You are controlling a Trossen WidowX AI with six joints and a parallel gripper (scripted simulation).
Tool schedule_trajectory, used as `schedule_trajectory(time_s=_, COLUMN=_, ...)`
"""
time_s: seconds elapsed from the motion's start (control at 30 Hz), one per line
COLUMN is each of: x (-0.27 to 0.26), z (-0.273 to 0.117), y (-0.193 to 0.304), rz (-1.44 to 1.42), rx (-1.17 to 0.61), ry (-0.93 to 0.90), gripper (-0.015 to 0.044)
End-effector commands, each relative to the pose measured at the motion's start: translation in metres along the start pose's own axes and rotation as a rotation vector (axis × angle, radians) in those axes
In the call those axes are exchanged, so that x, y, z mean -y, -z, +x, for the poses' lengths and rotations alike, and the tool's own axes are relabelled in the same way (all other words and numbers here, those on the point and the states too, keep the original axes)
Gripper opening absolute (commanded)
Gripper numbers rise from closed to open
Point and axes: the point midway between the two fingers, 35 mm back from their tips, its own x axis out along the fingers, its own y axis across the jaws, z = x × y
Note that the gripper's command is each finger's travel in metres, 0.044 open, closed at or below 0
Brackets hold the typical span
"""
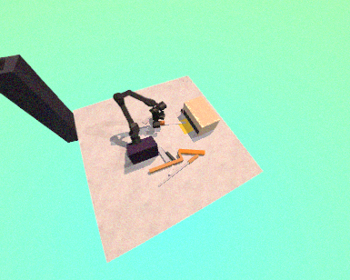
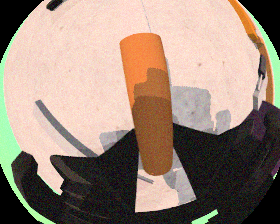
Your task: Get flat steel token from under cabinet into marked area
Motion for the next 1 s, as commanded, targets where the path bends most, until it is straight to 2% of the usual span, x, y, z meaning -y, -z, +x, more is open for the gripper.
schedule_trajectory(time_s=0.0, x=-0.007, z=-0.002, y=0.001, rz=-0.015, rx=0.002, ry=-0.010, gripper=0.0000)
schedule_trajectory(time_s=0.9, x=-0.030, z=-0.002, y=0.007, rz=-0.015, rx=0.002, ry=-0.011, gripper=0.0000)
schedule_trajectory(time_s=0.97, x=-0.028, z=-0.001, y=0.007, rz=-0.008, rx=0.000, ry=-0.006, gripper=0.0053)
